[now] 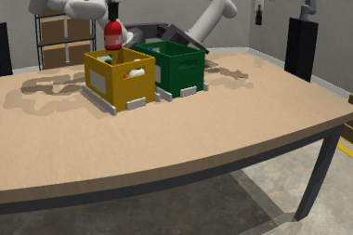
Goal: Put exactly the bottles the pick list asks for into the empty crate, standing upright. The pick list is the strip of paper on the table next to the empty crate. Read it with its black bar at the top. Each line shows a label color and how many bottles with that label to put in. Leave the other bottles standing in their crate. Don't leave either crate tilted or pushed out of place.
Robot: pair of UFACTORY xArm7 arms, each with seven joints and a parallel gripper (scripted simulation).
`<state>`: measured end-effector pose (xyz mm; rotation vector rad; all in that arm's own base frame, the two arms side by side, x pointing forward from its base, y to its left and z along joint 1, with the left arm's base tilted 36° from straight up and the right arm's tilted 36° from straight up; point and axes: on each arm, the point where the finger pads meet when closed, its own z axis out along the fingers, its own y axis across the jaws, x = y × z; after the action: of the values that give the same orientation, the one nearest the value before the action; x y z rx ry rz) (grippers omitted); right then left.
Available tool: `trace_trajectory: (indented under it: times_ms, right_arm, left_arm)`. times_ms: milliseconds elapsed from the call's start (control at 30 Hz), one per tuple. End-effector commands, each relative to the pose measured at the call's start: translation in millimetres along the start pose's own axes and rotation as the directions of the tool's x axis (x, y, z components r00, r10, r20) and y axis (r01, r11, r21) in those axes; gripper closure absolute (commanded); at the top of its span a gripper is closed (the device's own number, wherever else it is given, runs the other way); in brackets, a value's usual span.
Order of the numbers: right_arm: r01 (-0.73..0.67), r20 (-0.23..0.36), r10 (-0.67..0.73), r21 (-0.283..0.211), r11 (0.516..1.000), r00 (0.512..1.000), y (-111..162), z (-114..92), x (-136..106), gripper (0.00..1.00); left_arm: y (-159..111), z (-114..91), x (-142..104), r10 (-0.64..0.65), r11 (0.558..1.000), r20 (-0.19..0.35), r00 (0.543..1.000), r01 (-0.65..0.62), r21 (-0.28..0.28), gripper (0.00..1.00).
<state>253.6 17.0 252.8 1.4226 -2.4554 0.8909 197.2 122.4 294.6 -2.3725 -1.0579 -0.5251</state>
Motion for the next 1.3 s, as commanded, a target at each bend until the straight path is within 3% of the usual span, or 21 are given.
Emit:
trace_trajectory:
  times_ms: [0, 1267]
  right_arm:
    - [0.000, 0.002, 0.000, 0.002, 1.000, 1.000, 2, -1, -7, 1.00]
    - [0.000, 0.003, 0.000, 0.002, 1.000, 1.000, 25, -1, -72, 1.00]
  left_arm:
    - [0, -1, 1, -0.001, 1.000, -0.003, 1.000, 0.001, -0.001, 0.00]
    - [0, -1, 1, -0.001, 1.000, -0.003, 1.000, 0.001, -0.001, 0.00]
